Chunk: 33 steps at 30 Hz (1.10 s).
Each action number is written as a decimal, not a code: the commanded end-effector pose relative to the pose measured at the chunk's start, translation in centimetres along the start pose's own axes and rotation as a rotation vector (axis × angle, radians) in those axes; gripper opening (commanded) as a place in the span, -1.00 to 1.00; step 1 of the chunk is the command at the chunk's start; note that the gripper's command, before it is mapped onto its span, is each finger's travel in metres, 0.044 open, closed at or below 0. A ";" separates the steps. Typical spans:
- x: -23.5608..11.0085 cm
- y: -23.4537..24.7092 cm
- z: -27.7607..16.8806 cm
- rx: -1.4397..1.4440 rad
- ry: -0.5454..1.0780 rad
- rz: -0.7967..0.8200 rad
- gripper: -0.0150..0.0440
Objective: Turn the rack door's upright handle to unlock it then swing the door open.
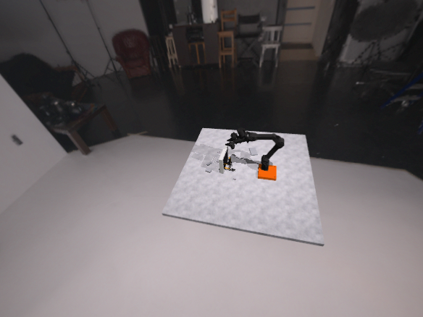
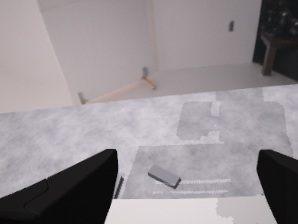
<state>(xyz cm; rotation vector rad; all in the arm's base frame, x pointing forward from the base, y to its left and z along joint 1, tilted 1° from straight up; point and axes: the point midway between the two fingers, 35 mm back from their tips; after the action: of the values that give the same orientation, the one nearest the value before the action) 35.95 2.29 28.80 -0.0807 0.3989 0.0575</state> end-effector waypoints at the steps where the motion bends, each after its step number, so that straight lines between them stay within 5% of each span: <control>1: 0.8 0.7 -0.4 0.012 0.092 0.018 0.49; 33: 2.6 6.1 -5.3 0.005 0.779 0.084 0.49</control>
<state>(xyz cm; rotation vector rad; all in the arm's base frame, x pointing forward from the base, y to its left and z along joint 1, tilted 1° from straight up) 36.21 7.55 22.84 -0.0732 1.1093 0.1152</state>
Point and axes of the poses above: the point midway between the two fingers, 35 mm back from their tips, its own x axis out along the fingers, its own y axis across the jaws, z = x × y, and after that the axes turned 7 degrees about -x, right-handed
